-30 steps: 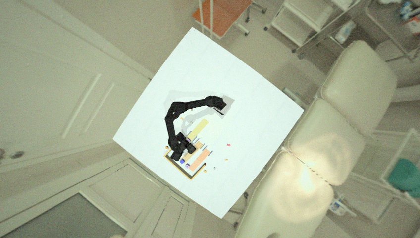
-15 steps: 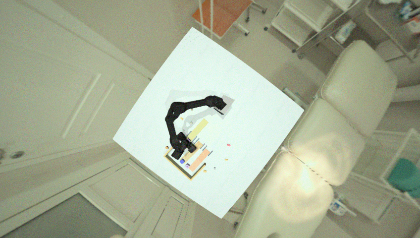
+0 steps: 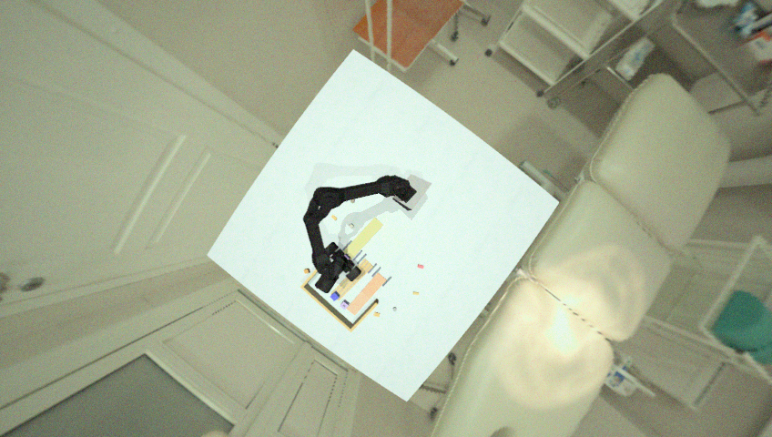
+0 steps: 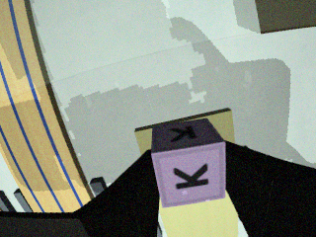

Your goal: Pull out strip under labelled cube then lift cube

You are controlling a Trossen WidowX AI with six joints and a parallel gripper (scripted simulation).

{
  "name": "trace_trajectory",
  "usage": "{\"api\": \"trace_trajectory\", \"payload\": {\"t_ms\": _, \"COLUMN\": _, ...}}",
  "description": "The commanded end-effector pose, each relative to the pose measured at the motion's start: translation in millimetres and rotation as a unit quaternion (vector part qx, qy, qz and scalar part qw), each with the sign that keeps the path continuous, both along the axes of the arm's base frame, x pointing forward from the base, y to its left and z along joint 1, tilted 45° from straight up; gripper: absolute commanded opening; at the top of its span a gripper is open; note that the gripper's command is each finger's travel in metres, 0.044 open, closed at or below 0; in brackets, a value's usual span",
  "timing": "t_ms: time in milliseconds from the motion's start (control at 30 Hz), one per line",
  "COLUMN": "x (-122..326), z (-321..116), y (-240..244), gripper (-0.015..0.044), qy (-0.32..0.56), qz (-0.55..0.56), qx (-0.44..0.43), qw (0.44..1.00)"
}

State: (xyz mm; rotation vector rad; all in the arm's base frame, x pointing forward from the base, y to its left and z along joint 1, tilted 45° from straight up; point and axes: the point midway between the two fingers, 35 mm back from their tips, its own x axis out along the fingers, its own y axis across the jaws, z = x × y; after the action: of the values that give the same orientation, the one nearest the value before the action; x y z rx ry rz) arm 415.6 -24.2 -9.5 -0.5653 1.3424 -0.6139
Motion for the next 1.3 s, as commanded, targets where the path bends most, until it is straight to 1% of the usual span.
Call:
{"api": "trace_trajectory", "payload": {"t_ms": 0, "x": -5.8, "z": 2.6, "y": 3.3, "gripper": 0.0, "qy": 0.0, "qz": 0.0, "qx": 0.001, "qw": 1.0}}
{"api": "trace_trajectory", "payload": {"t_ms": 433, "x": -62.0, "z": 21.9, "y": 25.6, "gripper": 0.0, "qy": 0.003, "qz": 0.002, "qx": -0.001, "qw": 1.0}}
{"api": "trace_trajectory", "payload": {"t_ms": 667, "x": -67.1, "z": 22.6, "y": 26.3, "gripper": 0.0, "qy": 0.003, "qz": 0.002, "qx": -0.001, "qw": 1.0}}
{"api": "trace_trajectory", "payload": {"t_ms": 1067, "x": -109.1, "z": 17.8, "y": 23.6, "gripper": 0.0, "qy": 0.004, "qz": 0.002, "qx": -0.001, "qw": 1.0}}
{"api": "trace_trajectory", "payload": {"t_ms": 1267, "x": -112.0, "z": 23.3, "y": 29.6, "gripper": 0.0, "qy": 0.004, "qz": 0.002, "qx": -0.001, "qw": 1.0}}
